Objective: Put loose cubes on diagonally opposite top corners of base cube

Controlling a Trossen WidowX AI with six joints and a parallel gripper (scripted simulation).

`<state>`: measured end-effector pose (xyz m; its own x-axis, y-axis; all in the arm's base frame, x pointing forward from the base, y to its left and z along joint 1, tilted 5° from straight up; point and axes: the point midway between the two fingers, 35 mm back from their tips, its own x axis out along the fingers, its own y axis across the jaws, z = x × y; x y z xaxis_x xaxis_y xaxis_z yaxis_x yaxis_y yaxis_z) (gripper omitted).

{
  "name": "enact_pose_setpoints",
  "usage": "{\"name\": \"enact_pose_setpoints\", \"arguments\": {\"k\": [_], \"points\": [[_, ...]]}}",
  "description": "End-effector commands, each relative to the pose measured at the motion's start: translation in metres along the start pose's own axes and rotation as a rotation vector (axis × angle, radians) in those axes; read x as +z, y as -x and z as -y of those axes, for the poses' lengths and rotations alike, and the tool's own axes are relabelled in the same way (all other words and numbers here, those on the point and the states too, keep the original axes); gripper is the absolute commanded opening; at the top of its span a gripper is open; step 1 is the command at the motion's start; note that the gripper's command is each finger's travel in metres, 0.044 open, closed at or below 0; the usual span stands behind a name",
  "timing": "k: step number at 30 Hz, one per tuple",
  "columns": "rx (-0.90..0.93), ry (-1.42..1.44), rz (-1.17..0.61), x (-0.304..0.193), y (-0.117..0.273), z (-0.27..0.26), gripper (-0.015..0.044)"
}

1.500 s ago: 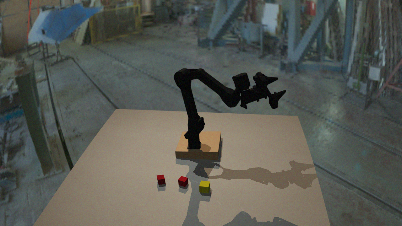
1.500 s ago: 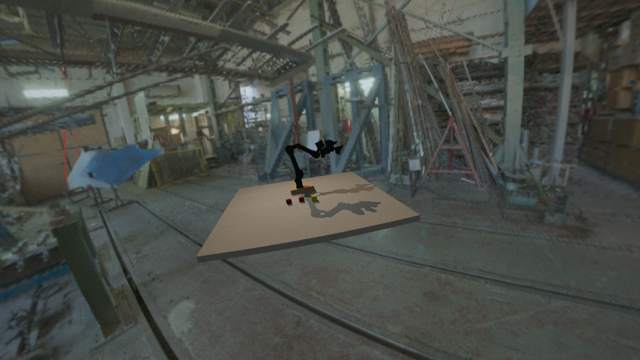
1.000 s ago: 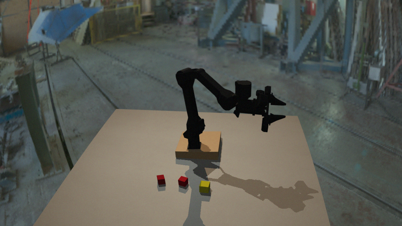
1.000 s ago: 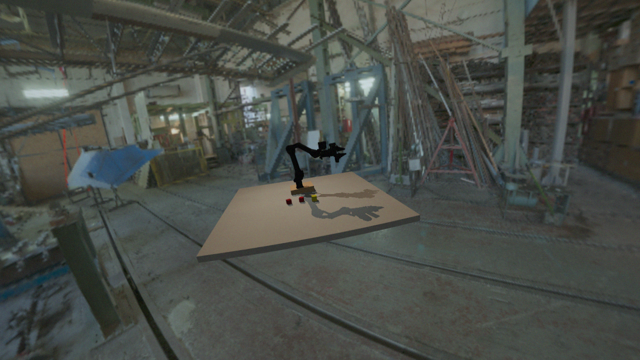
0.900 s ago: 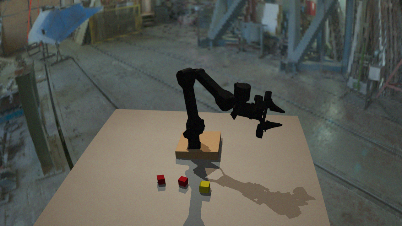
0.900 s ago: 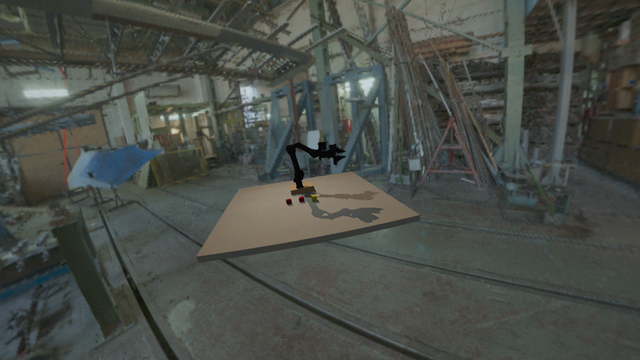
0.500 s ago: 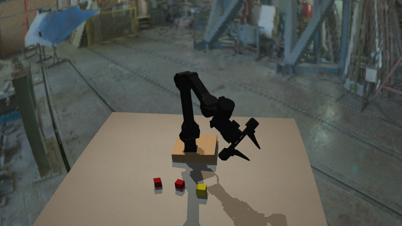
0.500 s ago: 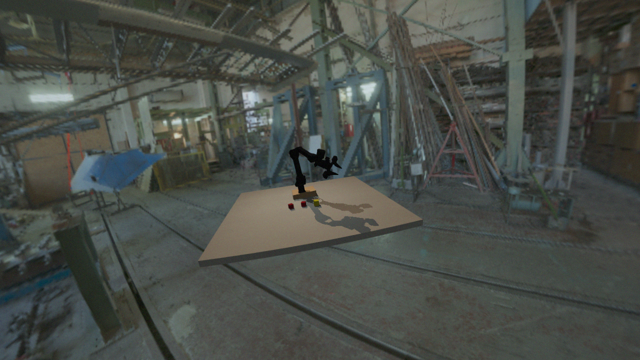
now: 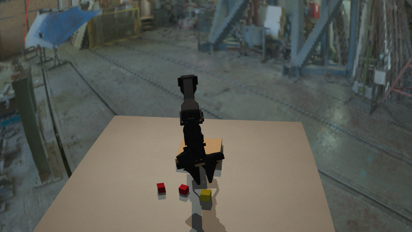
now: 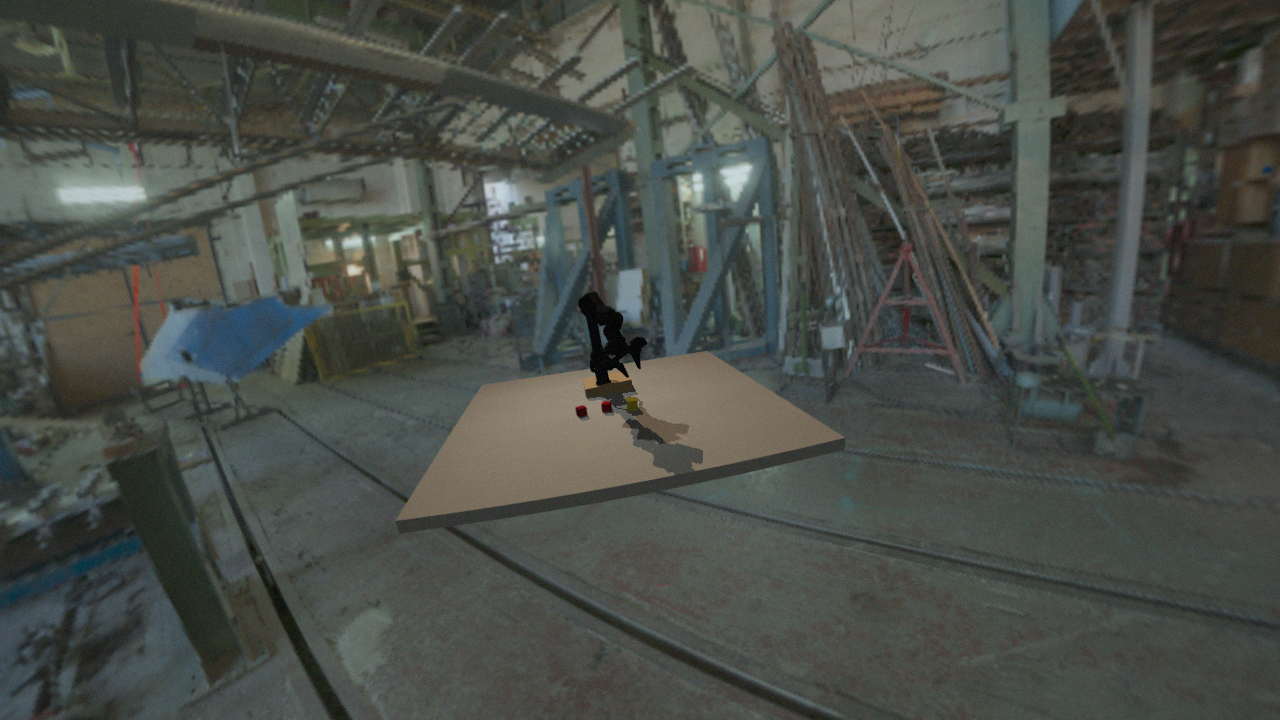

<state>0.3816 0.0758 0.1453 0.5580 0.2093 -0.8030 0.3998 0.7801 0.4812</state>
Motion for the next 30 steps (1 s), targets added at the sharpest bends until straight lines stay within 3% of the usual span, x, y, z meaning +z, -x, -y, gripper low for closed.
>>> {"name": "enact_pose_setpoints", "arguments": {"k": [1, 18, 23, 30], "points": [[-0.134, -0.104, -0.012, 0.015, 0.005, 0.041, 0.0265], [-0.677, -0.594, -0.159, 0.025, 0.084, 0.212, 0.0265], [-0.682, -0.599, -0.161, 0.024, 0.084, 0.214, 0.0265], [-0.682, -0.599, -0.161, 0.006, 0.041, 0.244, 0.0265]]}}
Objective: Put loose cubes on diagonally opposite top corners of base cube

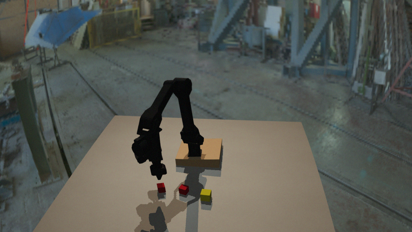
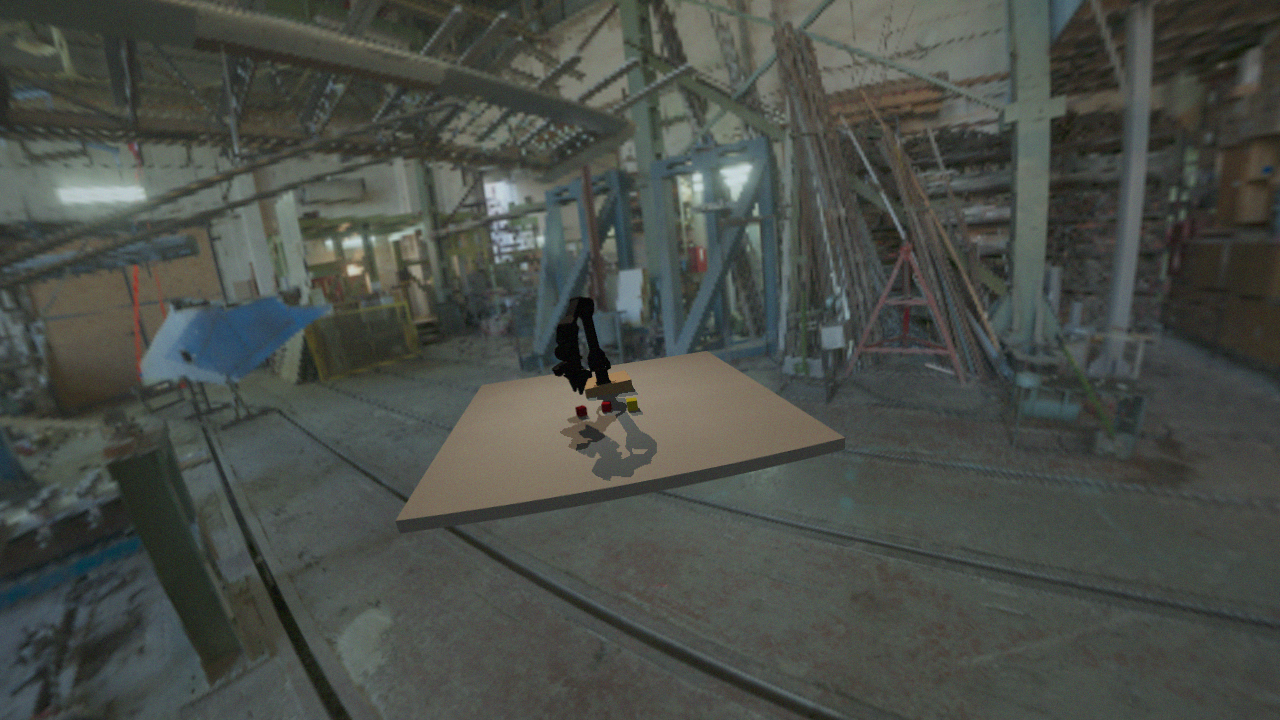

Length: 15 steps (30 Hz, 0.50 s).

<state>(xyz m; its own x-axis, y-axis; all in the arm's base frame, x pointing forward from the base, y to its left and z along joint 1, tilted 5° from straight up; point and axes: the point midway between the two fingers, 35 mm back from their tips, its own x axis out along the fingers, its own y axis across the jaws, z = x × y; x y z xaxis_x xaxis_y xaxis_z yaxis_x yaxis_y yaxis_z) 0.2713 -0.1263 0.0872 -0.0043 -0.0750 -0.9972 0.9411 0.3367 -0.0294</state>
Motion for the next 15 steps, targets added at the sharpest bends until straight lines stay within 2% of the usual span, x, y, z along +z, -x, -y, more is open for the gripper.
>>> {"name": "enact_pose_setpoints", "arguments": {"k": [1, 15], "points": [[-0.019, 0.003, -0.013, -0.003, -0.028, 0.005, 0.0265], [-0.020, 0.003, -0.013, -0.004, -0.049, 0.005, 0.0265]]}}
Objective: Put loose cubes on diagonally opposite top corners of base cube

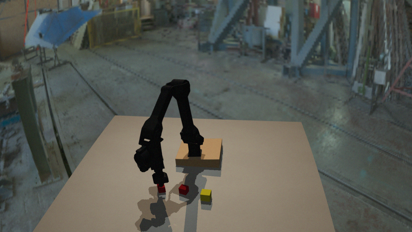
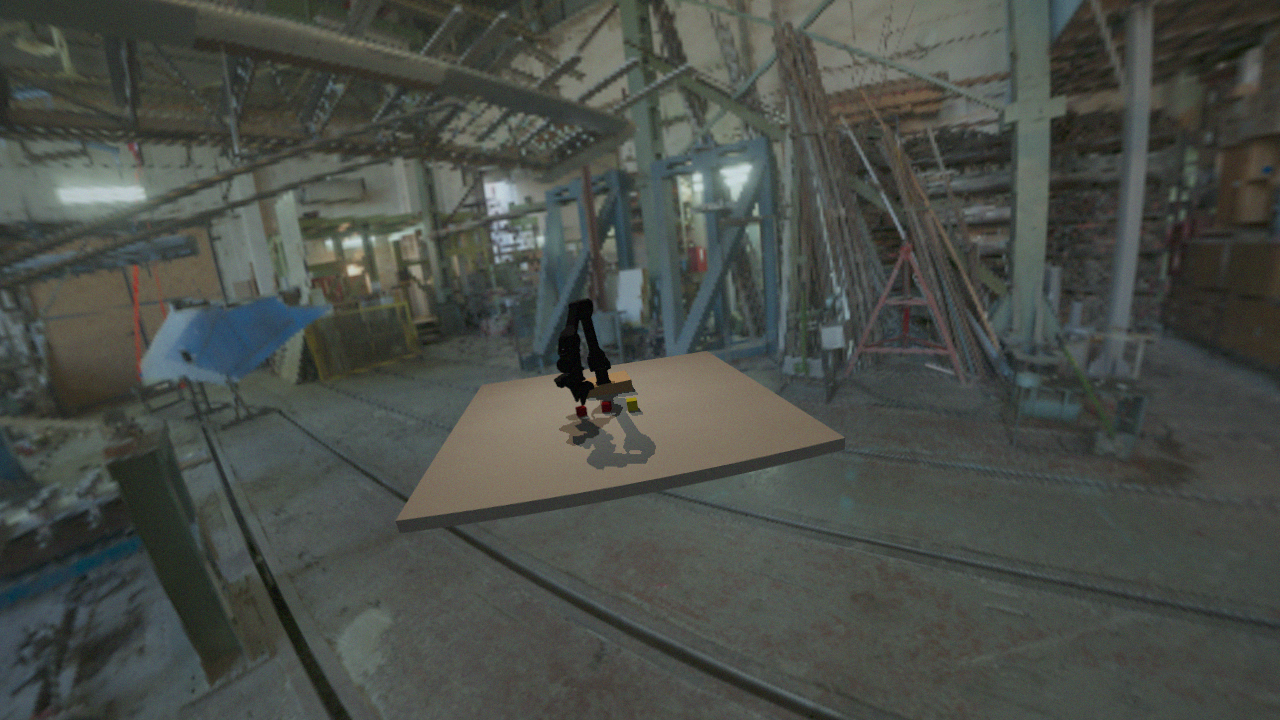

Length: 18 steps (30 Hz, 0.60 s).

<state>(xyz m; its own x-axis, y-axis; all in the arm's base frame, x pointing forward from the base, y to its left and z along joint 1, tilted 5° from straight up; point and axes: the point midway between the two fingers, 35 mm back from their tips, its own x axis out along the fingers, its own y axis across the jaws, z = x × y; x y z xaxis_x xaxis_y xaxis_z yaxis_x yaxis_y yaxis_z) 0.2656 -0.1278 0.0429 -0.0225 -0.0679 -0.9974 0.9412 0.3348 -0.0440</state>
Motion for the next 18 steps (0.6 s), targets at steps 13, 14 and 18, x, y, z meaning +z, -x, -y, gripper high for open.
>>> {"name": "enact_pose_setpoints", "arguments": {"k": [13, 14, 18], "points": [[-0.005, 0.004, 0.000, 0.000, -0.026, 0.001, 0.0265], [-0.005, 0.004, 0.000, 0.000, -0.028, 0.001, 0.0265], [-0.005, 0.004, 0.000, 0.000, -0.033, 0.001, 0.0265]]}}
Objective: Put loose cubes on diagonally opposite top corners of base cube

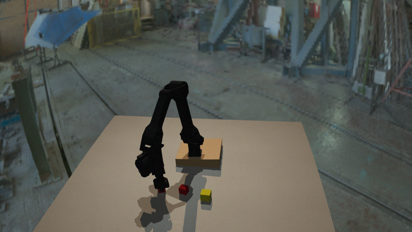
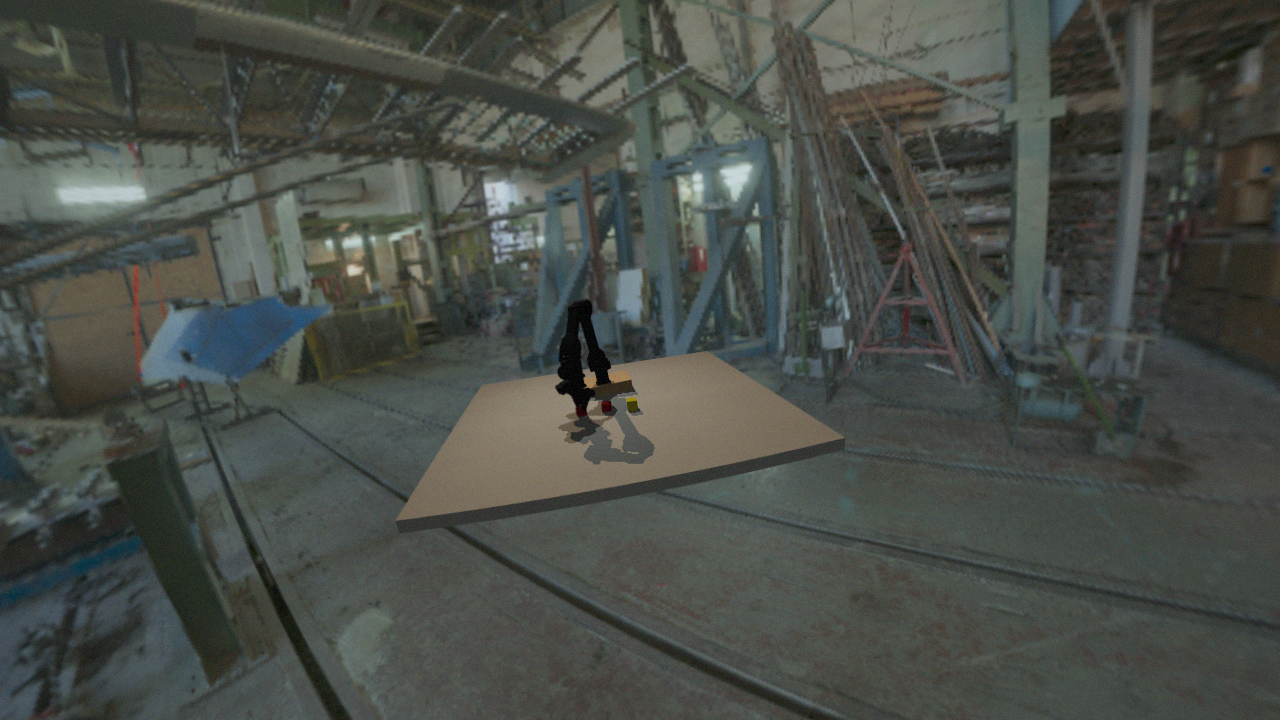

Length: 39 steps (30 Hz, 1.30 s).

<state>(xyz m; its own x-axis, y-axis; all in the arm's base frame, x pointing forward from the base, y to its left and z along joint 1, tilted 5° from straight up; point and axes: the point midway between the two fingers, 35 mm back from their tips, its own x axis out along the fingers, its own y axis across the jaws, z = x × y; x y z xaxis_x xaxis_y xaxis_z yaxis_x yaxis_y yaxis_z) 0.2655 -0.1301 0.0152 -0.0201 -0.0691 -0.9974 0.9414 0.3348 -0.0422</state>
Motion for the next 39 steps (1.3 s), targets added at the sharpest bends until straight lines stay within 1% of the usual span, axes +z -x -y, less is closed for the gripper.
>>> {"name": "enact_pose_setpoints", "arguments": {"k": [1, 7, 17, 39], "points": [[-0.007, 0.005, -0.002, -0.001, -0.005, 0.002, 0.0265], [-0.007, 0.005, -0.002, -0.001, -0.005, 0.002, 0.0107], [-0.014, 0.011, -0.005, -0.001, 0.003, 0.001, 0.0105], [-0.011, 0.009, -0.004, 0.002, 0.069, -0.003, 0.0105]]}}
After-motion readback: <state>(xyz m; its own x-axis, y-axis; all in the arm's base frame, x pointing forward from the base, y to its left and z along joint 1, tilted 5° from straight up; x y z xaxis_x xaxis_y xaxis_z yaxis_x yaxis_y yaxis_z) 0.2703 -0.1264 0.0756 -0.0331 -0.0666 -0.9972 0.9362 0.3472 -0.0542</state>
